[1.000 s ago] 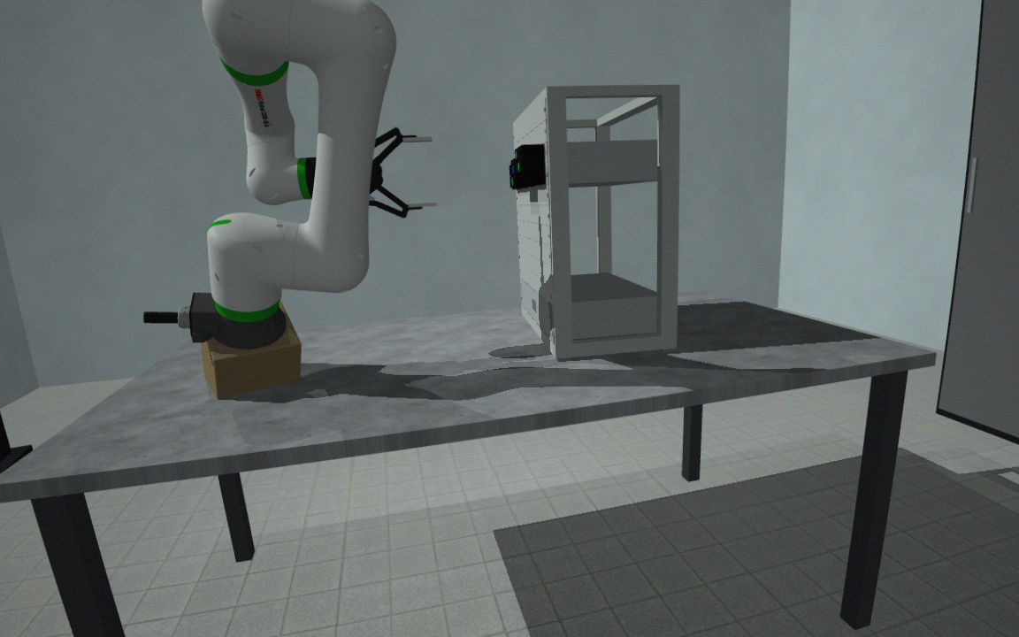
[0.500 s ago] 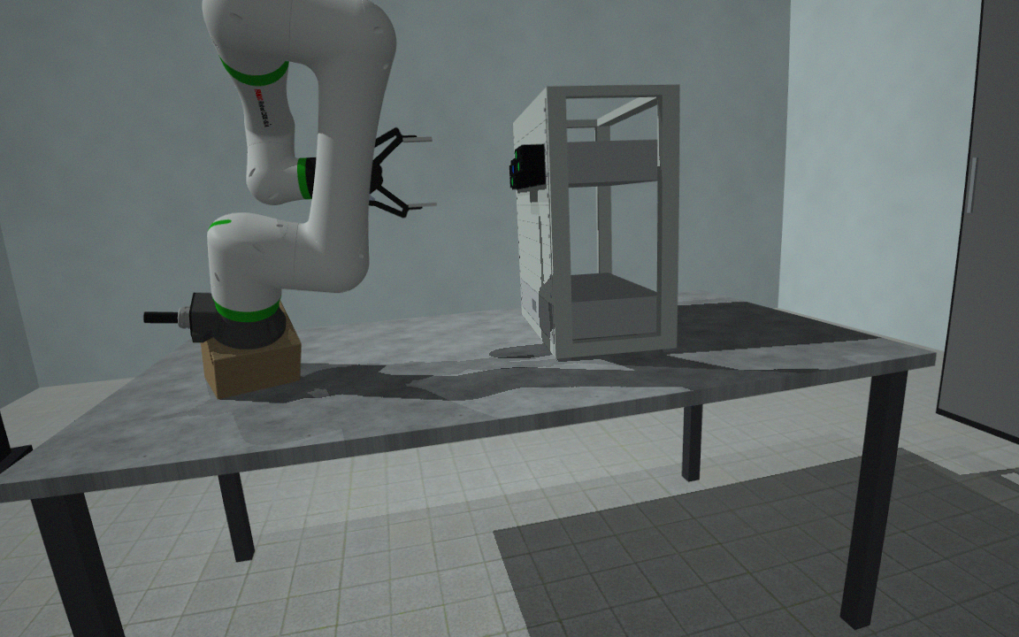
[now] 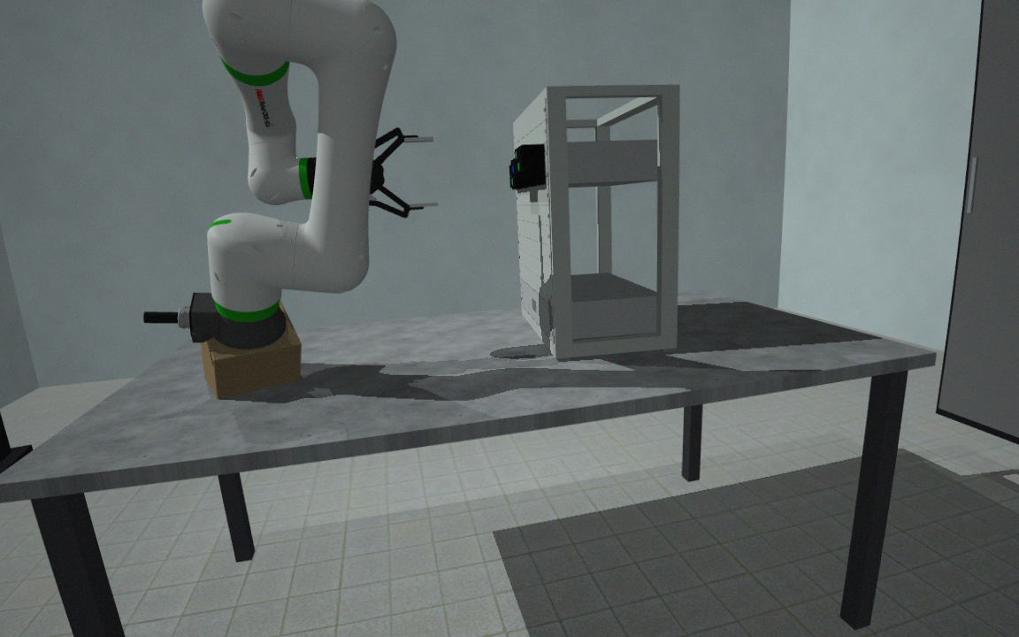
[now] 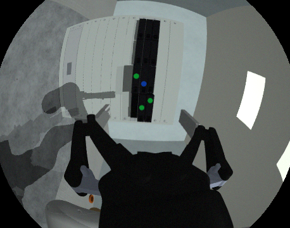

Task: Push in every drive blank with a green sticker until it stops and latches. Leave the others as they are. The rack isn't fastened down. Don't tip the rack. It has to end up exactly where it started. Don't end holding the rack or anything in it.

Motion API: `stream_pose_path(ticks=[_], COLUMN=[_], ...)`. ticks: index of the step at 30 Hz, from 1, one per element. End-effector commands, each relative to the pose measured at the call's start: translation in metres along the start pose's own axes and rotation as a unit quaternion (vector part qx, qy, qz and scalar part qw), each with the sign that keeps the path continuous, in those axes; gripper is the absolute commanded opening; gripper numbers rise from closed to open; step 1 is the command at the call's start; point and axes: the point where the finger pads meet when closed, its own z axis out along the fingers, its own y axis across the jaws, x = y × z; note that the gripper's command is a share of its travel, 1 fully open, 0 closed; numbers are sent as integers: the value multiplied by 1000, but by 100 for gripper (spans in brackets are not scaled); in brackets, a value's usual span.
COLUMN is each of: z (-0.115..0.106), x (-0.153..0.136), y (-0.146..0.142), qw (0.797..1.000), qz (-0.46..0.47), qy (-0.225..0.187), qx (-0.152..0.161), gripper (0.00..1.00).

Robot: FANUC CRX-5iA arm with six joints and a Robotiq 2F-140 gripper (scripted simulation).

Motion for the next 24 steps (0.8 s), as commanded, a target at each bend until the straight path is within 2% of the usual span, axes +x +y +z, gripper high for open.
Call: stream_pose_path(ticks=[1, 8, 20, 22, 24], z=[5, 21, 86, 86, 98], x=[1, 3, 11, 11, 13], y=[0, -2, -7, -7, -8], qw=[1000, 1000, 1000, 1000, 1000], qz=[0, 0, 0, 0, 0], qy=[0, 0, 0, 0, 0], qx=[0, 0, 0, 0, 0], gripper=[100, 100, 100, 100, 100])
